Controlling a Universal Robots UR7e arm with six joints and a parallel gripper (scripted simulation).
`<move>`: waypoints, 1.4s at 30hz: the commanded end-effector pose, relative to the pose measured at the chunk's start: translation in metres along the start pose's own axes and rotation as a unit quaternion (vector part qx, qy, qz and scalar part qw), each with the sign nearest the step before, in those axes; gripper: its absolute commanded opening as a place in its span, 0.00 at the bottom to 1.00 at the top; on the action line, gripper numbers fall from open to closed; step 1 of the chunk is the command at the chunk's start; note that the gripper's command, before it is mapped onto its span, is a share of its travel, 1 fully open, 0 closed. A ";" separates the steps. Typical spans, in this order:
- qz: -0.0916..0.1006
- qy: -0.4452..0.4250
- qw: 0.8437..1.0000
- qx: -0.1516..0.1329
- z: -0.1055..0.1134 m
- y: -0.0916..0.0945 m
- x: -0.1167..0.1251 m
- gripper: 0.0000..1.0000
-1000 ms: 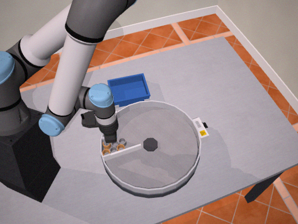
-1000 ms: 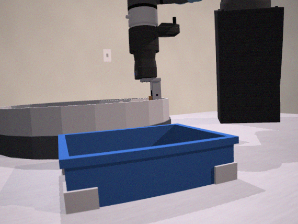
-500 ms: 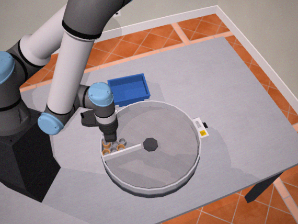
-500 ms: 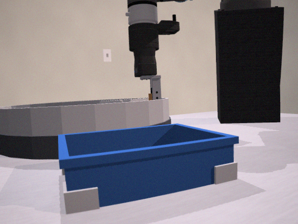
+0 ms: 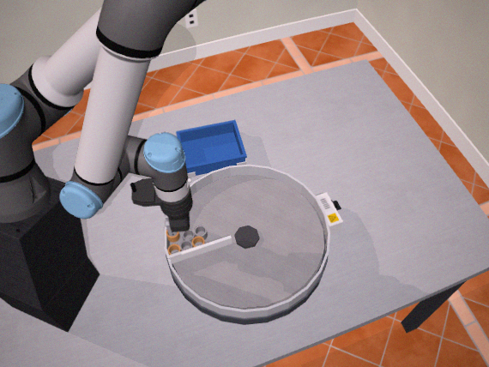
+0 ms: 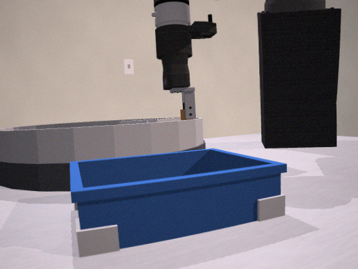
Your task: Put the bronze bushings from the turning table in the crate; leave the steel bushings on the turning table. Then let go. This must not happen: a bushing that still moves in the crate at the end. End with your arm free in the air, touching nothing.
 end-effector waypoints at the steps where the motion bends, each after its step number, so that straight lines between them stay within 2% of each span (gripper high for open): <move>1: -0.001 0.002 1.000 -0.006 0.004 0.003 0.000 0.00; 5: -0.001 0.002 1.000 -0.006 0.004 0.009 0.000 0.00; 17: -0.001 0.002 1.000 -0.006 0.004 0.009 0.000 0.00; 22: -0.001 0.002 1.000 -0.007 0.004 0.016 0.000 0.00; 34: -0.001 0.002 1.000 -0.007 0.004 0.016 0.000 0.00; 39: -0.001 0.002 1.000 -0.006 0.004 0.038 0.000 0.00; 42: -0.001 0.002 1.000 -0.006 0.004 0.038 0.000 0.00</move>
Point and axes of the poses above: the point where the finger pads meet when closed, its own y axis back along the fingers, its own x axis across the jaws, z = x × y, the point moved 2 cm from there along y, back along the fingers, and after that the axes turned 7 degrees about -y, right-handed, at the moved point
